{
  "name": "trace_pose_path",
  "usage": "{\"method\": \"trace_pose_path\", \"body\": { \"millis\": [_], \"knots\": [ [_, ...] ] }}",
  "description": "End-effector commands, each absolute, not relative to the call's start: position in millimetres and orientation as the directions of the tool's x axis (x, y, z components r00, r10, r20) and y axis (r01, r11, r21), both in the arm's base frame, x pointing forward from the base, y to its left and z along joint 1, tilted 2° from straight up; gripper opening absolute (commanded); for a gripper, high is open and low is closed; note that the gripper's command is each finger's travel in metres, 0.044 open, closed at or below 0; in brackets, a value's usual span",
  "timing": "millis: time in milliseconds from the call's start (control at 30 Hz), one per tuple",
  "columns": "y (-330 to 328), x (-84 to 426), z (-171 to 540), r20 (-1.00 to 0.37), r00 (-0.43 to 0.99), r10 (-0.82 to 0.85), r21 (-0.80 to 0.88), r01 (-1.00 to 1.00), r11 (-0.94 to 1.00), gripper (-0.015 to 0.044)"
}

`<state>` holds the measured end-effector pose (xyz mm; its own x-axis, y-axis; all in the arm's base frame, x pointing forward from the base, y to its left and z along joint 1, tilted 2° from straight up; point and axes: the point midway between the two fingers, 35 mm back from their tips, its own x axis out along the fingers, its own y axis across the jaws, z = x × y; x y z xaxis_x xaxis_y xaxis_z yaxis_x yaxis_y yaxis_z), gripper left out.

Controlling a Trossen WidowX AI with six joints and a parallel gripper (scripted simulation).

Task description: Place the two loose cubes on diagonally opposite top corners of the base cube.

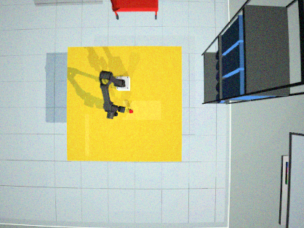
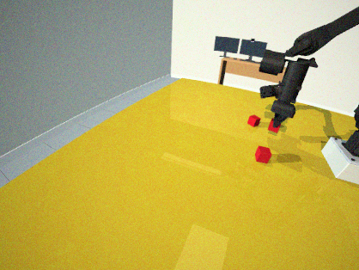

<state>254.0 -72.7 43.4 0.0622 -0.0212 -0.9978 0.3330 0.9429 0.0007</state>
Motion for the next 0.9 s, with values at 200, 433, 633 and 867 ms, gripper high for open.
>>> {"method": "trace_pose_path", "body": {
  "millis": [200,433,633,867],
  "knots": [
    [-72.3,252.0,74.5,-0.998,0.064,-0.026,-0.003,0.332,0.943,0.0105],
    [-70.8,248.0,96.5,-0.998,0.064,-0.026,-0.003,0.332,0.943,0.0105],
    [-69.5,244.4,110.5,-0.998,0.063,-0.026,-0.003,0.332,0.943,0.0105],
    [-56.7,253.2,104.8,-0.998,0.064,-0.024,-0.012,0.185,0.983,0.0105]
  ]
}}
